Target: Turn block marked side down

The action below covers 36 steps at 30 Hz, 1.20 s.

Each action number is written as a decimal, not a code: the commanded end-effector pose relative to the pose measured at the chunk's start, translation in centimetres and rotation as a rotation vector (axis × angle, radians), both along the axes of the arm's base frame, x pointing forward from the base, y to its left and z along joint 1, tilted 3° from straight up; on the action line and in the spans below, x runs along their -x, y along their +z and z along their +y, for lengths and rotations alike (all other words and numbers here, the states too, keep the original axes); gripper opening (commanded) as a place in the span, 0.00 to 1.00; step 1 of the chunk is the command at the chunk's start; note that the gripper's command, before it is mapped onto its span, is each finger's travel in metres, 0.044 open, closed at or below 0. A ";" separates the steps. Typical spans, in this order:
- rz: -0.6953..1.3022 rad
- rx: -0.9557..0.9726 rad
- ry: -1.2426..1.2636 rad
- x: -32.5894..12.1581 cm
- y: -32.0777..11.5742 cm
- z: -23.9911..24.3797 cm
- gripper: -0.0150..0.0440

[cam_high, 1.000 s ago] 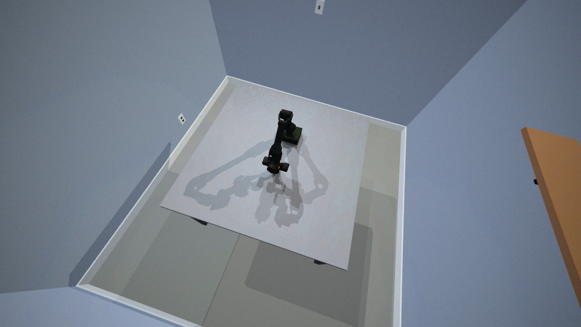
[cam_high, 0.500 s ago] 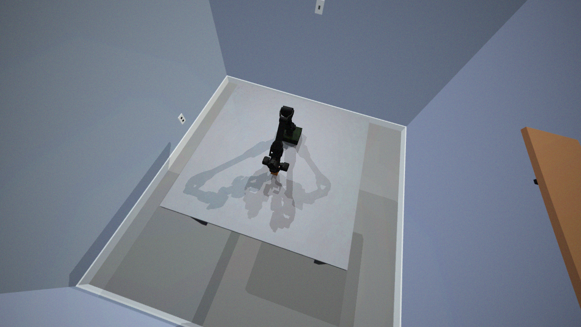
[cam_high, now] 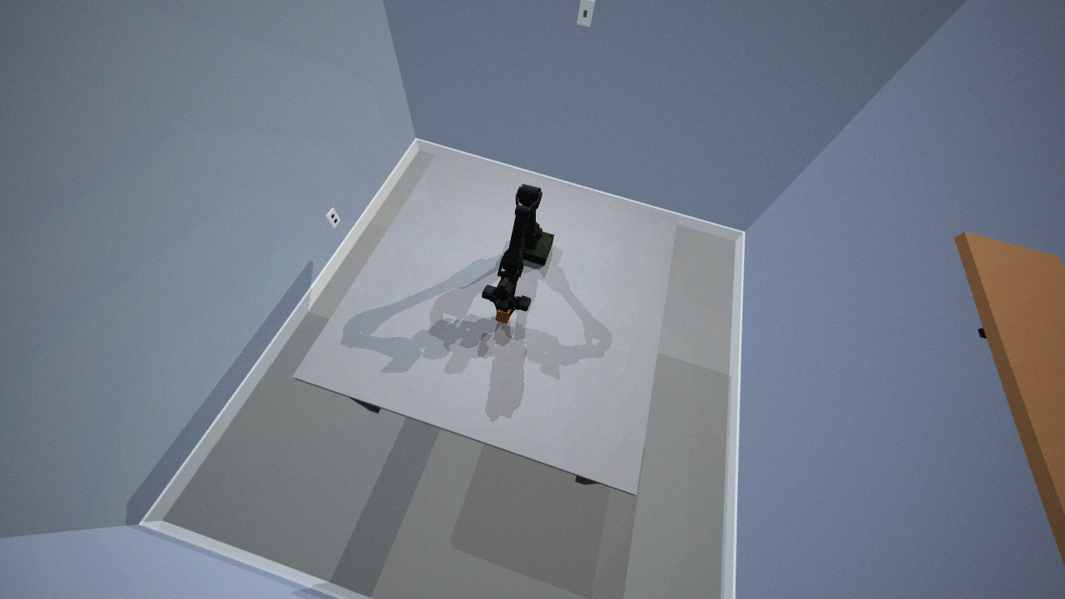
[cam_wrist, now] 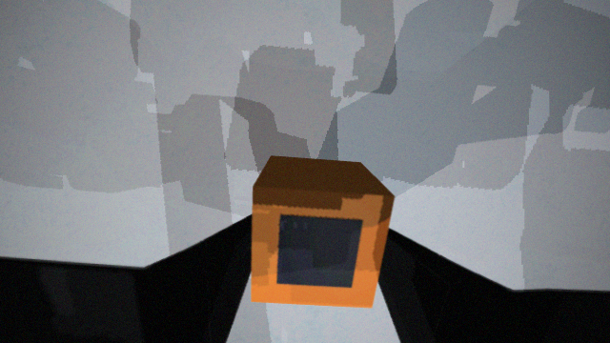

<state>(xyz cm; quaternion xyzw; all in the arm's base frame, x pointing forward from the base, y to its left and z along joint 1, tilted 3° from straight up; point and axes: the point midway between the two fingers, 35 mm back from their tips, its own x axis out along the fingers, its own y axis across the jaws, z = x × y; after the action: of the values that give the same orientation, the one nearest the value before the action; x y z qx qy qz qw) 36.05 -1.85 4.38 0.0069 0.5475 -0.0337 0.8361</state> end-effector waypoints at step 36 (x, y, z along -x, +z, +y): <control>-0.501 0.037 0.018 -0.8 -3.1 -0.2 0.25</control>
<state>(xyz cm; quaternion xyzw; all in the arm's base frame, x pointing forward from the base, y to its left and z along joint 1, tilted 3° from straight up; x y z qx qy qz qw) 37.34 -2.02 1.99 -0.0021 0.3297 -0.0348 0.9434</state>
